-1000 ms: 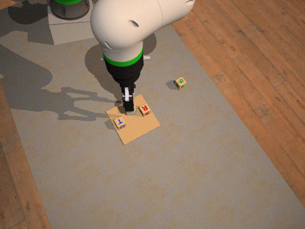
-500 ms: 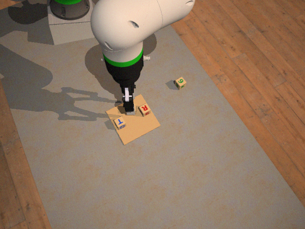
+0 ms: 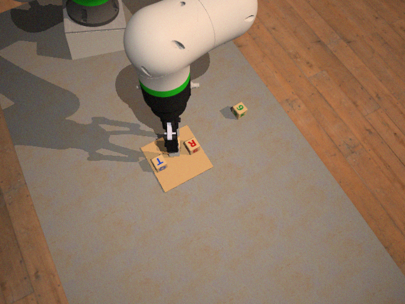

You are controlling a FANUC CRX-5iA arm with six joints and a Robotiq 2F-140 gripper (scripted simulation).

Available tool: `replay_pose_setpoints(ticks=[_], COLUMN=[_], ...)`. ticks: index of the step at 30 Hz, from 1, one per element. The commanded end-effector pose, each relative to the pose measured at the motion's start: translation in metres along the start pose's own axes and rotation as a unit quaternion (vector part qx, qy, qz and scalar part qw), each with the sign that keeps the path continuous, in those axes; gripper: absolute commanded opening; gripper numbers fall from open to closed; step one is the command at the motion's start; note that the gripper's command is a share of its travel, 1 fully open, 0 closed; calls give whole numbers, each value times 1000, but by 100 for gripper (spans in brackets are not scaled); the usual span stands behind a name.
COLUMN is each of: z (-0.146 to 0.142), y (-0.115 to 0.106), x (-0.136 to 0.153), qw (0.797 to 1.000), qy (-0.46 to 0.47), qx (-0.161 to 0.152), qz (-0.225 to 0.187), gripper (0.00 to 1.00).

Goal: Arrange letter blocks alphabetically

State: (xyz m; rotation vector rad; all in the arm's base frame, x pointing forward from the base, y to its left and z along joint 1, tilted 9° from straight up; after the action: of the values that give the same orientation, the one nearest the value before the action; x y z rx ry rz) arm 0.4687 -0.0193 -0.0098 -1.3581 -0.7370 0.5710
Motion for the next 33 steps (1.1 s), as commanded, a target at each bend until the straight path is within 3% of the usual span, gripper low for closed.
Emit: replay_pose_setpoints(ticks=[1,21,22,33], z=[0,0,0,0], y=[4,11,11,11], x=[0,0,0,0], qw=[1000,1000,1000,1000], qy=[0,0,0,0], qx=[0,0,0,0], qz=[0,0,0,0], gripper=[33,33,28,28])
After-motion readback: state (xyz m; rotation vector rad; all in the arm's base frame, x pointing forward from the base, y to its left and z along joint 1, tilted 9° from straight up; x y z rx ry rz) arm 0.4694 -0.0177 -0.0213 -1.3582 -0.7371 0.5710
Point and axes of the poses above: the point where the finger pads meet when closed, its own y axis out along the fingers, its own z axis across the jaws, x = y × z, the point moved 2 cm from there along -y, back along the fingers, and after that the axes turned 9 degrees about y, right-handed, at the moved point
